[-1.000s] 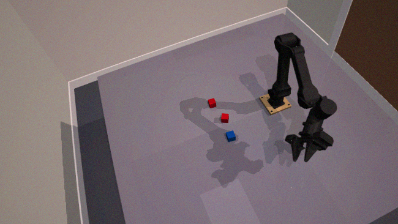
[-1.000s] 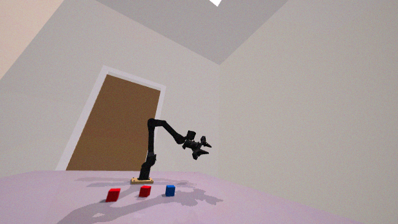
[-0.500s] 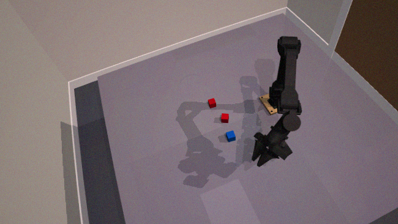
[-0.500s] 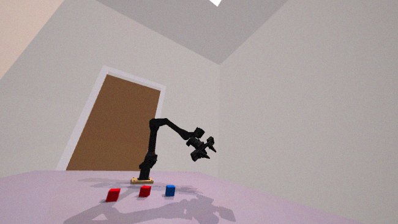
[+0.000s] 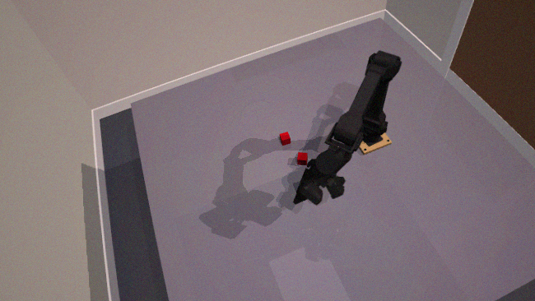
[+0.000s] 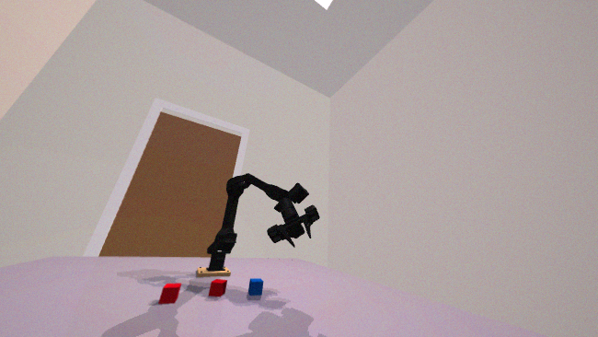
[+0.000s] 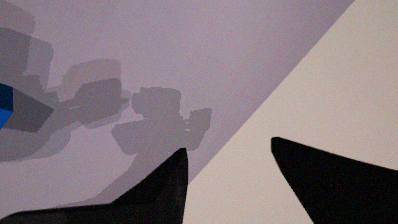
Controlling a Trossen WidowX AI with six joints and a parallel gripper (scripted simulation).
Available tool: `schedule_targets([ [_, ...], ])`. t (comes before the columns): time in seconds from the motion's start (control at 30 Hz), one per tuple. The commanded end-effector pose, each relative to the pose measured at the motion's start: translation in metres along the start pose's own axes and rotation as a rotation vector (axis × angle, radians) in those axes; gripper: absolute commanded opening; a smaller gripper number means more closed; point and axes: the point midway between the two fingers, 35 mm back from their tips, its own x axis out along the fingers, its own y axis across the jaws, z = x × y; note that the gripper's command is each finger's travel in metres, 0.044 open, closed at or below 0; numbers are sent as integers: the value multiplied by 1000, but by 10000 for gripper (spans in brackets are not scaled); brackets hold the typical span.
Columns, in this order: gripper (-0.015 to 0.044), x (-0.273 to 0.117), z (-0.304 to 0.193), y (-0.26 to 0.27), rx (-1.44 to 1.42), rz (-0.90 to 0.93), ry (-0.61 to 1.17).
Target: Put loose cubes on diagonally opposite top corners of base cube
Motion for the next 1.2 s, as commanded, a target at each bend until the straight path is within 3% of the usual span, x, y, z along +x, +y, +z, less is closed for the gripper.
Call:
schedule_targets([
  [0.0, 265, 10, -25, 19, 51, 87, -8],
  [0.53, 265, 18, -124, 135, 342, 484, -82],
  [1.17, 265, -46, -184, 264, 847, 818, -238],
])
